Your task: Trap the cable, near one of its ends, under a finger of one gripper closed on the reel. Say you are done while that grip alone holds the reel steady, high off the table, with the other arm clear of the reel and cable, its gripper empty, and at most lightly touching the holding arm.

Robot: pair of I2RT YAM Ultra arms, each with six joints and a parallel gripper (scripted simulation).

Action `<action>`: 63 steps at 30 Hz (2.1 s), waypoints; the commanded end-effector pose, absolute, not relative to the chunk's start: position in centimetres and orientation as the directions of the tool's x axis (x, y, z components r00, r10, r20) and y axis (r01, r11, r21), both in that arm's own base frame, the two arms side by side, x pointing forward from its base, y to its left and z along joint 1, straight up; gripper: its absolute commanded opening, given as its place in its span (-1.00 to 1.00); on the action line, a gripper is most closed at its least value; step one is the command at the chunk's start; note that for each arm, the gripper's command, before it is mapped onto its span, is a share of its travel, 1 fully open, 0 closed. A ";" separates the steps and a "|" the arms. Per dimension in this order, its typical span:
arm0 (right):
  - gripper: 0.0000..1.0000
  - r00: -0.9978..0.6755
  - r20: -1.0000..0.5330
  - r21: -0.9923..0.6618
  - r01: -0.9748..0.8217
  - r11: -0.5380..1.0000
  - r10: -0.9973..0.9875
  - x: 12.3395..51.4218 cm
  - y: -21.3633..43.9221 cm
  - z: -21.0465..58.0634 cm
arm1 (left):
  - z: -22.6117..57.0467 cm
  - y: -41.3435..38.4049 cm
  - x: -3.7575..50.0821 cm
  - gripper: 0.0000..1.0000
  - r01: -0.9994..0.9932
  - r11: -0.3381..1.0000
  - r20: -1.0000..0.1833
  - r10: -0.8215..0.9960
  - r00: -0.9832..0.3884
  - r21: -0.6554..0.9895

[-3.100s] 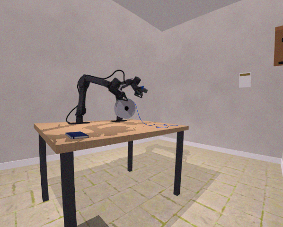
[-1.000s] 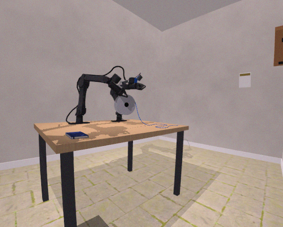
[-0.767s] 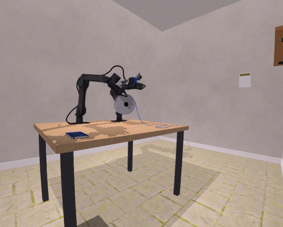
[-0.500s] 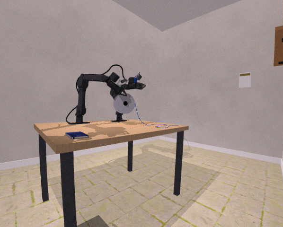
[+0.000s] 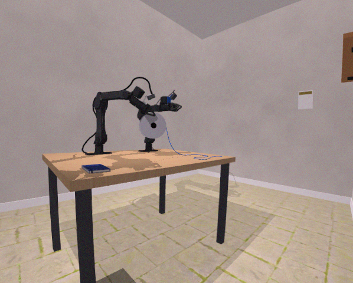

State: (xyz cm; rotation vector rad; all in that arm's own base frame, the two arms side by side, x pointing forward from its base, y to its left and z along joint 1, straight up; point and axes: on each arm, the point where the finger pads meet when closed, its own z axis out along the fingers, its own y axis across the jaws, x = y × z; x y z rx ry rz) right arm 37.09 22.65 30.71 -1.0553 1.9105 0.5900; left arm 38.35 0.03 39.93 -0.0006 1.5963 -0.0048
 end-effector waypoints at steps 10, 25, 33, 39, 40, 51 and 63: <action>-1.00 -0.306 -0.878 -0.013 -0.754 0.657 -0.369 36.5 19.3 35.7 | 41.2 0.4 37.6 -0.40 -0.013 1.000 -1.000 0.007 0.023 0.007; -1.00 -0.370 -0.878 -0.010 -0.620 0.785 -0.303 36.0 15.3 39.0 | 41.2 0.4 37.6 -0.40 -0.013 1.000 -1.000 0.007 0.023 0.007; -1.00 -0.396 -0.878 -0.008 -0.549 0.836 -0.268 35.7 13.4 40.6 | 41.2 0.4 37.6 -0.40 -0.013 1.000 -1.000 0.007 0.023 0.007; -1.00 -0.438 -0.868 0.001 -0.477 0.879 -0.236 36.2 11.8 41.2 | 41.2 0.4 37.6 -0.40 -0.013 1.000 -1.000 0.007 0.023 0.007; -1.00 -0.450 -0.862 0.004 -0.465 0.886 -0.232 36.5 11.6 41.0 | 41.2 0.4 37.6 -0.40 -0.013 1.000 -1.000 0.007 0.023 0.007; -1.00 -0.475 -0.861 0.005 -0.363 0.932 -0.181 36.2 9.2 43.0 | 41.2 0.4 37.6 -0.40 -0.013 1.000 -1.000 0.007 0.023 0.007; -1.00 -0.487 -0.865 0.002 -0.250 0.968 -0.124 35.8 6.6 45.3 | 41.2 0.4 37.6 -0.40 -0.013 1.000 -1.000 0.007 0.023 0.007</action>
